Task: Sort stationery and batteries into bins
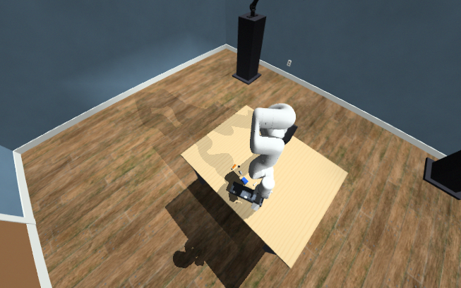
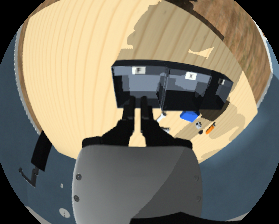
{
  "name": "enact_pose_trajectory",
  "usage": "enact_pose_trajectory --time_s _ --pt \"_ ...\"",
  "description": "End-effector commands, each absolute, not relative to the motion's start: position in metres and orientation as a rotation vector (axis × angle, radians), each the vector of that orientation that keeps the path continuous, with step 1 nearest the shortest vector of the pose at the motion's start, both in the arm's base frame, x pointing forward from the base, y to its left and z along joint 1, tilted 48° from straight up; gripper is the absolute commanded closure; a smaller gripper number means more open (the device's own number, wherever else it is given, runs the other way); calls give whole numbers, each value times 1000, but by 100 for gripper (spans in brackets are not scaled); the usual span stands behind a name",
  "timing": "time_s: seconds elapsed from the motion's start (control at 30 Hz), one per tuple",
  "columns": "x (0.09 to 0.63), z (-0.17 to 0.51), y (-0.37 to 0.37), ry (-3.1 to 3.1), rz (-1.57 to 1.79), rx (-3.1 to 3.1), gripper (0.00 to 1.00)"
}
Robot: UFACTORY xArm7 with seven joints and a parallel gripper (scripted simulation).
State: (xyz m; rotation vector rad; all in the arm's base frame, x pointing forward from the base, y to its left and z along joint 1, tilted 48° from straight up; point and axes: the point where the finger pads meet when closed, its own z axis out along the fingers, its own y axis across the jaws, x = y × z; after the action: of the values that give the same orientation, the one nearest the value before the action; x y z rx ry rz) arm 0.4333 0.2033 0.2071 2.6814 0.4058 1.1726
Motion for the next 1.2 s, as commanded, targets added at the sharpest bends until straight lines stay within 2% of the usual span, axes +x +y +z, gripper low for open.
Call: enact_pose_trajectory --time_s 0.0,0.7,1.17 --pt "439 202 205 406 1177 2679 93" --pt "477 168 201 406 1176 2679 93" --pt "477 168 201 406 1176 2679 93"
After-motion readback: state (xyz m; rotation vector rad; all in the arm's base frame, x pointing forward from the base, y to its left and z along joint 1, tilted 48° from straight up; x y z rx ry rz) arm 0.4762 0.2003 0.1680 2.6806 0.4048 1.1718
